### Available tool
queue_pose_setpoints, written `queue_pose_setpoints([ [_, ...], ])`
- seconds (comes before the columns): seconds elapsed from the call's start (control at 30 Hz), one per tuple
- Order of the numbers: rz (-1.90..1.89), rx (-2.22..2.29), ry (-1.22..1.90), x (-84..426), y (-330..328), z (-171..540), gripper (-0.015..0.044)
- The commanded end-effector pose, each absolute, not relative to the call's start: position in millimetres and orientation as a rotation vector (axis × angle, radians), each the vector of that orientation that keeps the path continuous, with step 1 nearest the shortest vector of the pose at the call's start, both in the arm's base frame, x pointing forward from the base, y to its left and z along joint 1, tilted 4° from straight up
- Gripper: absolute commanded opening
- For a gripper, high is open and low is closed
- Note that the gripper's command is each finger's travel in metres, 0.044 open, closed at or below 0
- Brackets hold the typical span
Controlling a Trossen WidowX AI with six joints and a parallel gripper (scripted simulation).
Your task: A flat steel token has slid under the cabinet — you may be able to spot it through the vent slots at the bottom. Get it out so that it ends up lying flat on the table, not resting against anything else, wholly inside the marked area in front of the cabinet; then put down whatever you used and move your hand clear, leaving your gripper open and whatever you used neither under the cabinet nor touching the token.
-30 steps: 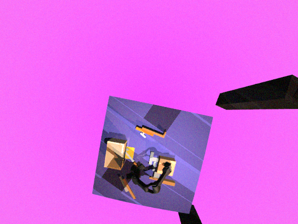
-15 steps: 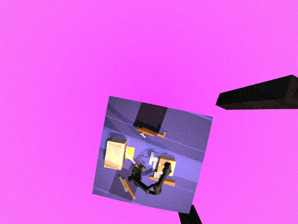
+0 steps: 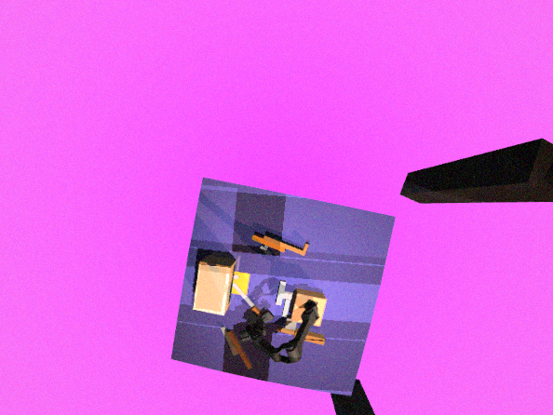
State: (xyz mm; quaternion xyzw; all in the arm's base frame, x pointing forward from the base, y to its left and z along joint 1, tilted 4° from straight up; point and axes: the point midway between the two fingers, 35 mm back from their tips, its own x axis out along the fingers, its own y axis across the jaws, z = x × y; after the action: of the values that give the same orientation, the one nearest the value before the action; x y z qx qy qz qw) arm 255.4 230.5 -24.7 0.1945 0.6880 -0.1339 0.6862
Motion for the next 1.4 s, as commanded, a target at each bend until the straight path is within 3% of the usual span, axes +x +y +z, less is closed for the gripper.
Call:
queue_pose_setpoints([
  [0.0, -0.303, 0.430, 1.542, 247.2, 233.3, -25.7, 0.0000],
  [0.83, -0.300, 0.432, 1.544, 228.0, 247.0, -21.8, 0.0000],
  [1.07, -0.301, 0.428, 1.544, 230.2, 245.9, -23.4, 0.0184],
  [1.2, -0.302, 0.428, 1.544, 230.1, 245.8, -23.5, 0.0200],
  [1.3, -0.300, 0.429, 1.544, 230.2, 245.9, -23.4, 0.0270],
  [1.37, -0.300, 0.429, 1.544, 230.1, 245.8, -22.7, 0.0270],
])
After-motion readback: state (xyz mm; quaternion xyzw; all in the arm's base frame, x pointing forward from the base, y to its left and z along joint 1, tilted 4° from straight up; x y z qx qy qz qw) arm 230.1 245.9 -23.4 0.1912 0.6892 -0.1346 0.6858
